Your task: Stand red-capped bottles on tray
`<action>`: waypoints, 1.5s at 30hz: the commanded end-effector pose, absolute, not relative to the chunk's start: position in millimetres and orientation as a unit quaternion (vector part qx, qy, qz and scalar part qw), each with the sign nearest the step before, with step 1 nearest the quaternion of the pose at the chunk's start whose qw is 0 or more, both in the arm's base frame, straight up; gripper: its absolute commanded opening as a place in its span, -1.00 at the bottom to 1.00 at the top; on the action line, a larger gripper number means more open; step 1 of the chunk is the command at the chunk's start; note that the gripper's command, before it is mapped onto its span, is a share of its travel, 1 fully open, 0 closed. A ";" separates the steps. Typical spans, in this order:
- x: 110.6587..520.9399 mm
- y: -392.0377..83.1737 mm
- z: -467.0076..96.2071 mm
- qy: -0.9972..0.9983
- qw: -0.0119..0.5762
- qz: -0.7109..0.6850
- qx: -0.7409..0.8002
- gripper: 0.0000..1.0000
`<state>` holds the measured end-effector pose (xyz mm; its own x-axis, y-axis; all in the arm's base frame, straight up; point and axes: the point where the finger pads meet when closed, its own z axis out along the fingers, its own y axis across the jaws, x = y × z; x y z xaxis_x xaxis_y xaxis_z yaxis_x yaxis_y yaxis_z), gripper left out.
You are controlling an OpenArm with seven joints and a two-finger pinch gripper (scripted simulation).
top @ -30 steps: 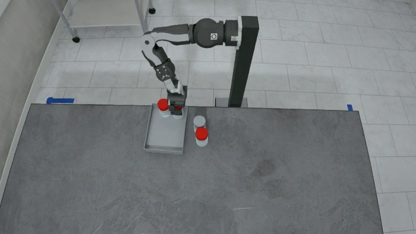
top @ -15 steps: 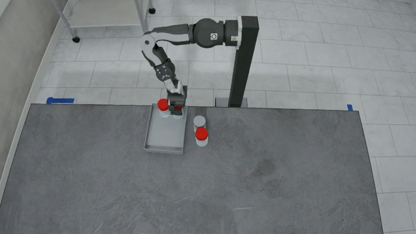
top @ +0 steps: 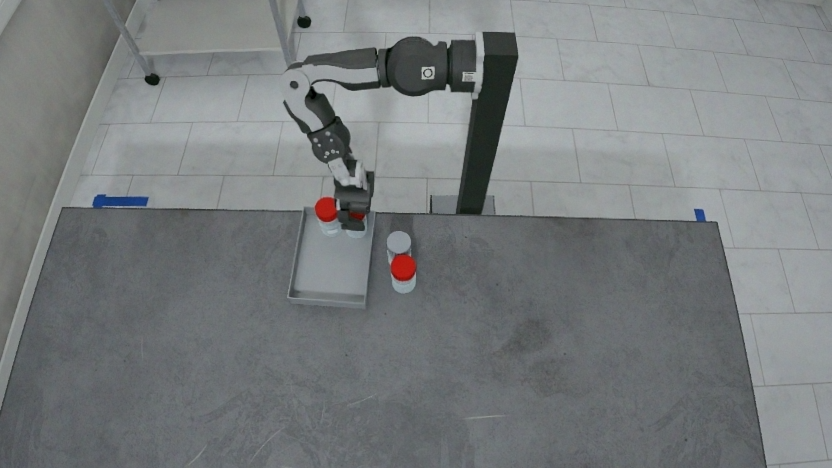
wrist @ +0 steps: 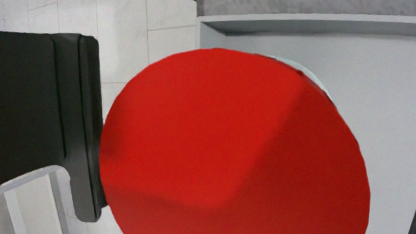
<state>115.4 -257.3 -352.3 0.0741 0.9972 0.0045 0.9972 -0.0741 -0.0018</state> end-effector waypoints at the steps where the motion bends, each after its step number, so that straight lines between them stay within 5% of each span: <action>1: 115.9 -257.4 -351.9 -0.680 0.002 -0.002 -0.733 0.03; 45: 115.8 -257.2 -317.3 -0.681 0.002 -0.003 -0.732 0.03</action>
